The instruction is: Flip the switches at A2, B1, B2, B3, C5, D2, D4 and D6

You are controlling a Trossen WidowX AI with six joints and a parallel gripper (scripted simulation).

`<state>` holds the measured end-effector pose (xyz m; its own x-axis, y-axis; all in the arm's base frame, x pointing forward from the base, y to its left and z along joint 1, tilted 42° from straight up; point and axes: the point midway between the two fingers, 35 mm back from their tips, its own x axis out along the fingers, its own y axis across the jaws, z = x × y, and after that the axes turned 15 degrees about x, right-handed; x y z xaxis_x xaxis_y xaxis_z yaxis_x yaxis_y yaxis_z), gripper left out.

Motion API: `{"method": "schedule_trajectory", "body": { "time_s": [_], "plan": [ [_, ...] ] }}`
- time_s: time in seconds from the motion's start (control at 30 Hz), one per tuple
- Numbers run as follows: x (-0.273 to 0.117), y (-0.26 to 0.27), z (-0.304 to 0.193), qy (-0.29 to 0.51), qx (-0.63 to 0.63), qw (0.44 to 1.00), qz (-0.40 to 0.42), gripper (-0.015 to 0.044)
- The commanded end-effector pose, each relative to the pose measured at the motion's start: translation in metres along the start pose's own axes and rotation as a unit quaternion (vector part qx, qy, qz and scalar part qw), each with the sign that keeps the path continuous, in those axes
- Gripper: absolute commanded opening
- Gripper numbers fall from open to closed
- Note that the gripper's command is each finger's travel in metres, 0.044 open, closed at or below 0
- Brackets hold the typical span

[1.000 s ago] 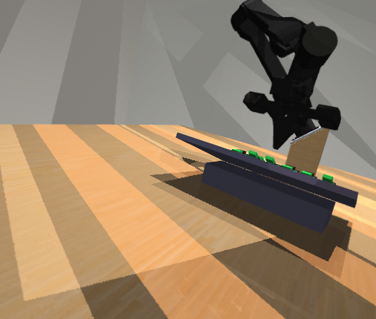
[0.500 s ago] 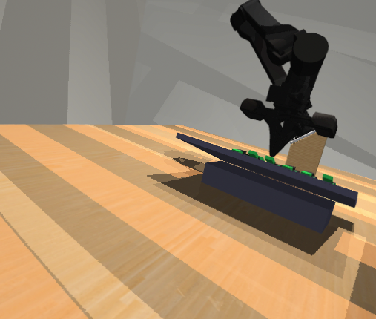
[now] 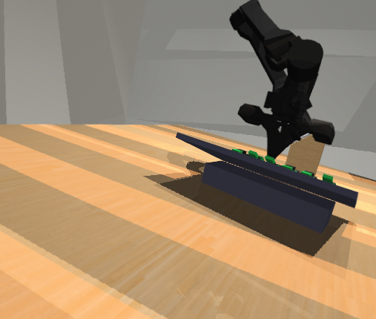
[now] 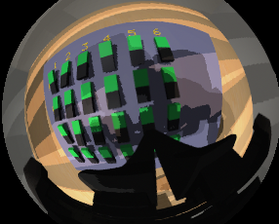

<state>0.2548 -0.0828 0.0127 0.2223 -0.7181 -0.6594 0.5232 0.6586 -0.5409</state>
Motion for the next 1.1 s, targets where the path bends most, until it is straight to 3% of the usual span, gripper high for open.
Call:
{"method": "schedule_trajectory", "body": {
  "time_s": [0.0, 1.07],
  "plan": [
    [0.0007, 0.0004, -0.0007, 0.002, -0.002, 1.0, 0.002, 0.0],
    [0.0034, 0.0004, -0.0008, 0.002, -0.002, 1.0, 0.002, 0.0]
  ]
}}
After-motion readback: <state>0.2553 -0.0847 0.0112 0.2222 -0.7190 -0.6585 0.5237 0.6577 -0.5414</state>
